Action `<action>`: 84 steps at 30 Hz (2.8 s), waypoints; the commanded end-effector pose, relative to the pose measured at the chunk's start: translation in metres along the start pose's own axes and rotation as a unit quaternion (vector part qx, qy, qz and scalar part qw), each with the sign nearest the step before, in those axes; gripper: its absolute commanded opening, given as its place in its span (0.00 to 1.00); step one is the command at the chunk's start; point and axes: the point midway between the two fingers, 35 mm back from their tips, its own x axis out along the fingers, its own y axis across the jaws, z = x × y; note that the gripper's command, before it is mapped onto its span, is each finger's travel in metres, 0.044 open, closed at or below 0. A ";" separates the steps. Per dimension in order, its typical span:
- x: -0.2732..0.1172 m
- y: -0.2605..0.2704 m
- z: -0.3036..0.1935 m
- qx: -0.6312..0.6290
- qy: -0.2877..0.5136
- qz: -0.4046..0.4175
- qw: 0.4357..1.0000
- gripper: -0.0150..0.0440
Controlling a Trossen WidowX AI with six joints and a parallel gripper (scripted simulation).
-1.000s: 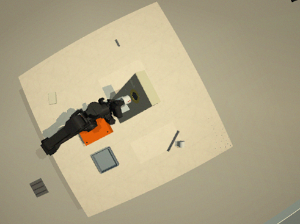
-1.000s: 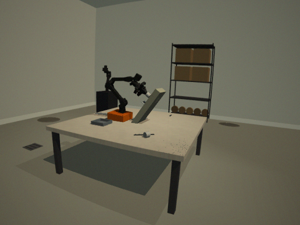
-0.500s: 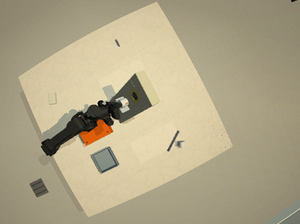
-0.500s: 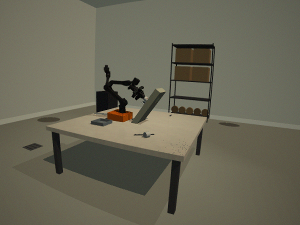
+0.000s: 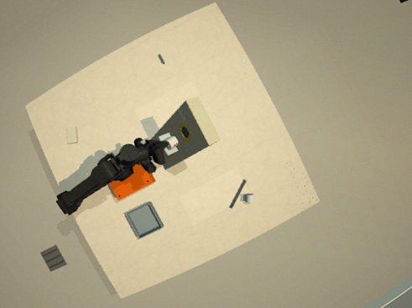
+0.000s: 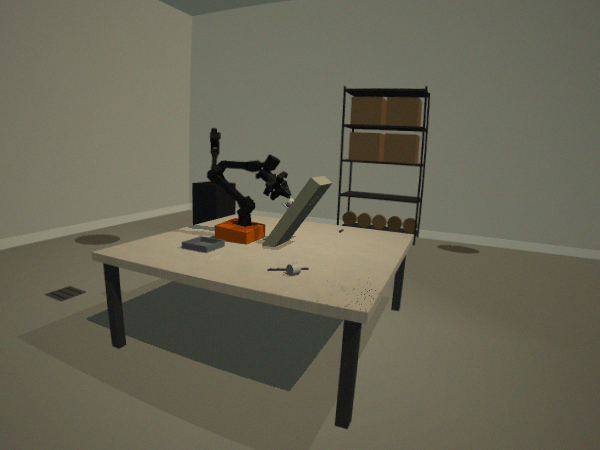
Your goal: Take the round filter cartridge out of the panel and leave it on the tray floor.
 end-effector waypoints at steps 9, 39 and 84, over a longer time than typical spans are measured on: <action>-0.008 0.055 -0.035 0.000 0.001 0.004 1.000 0.41; -0.030 0.068 -0.044 -0.446 -0.012 -0.087 0.891 0.77; 0.009 0.002 -0.001 -0.858 0.100 -0.186 0.467 0.77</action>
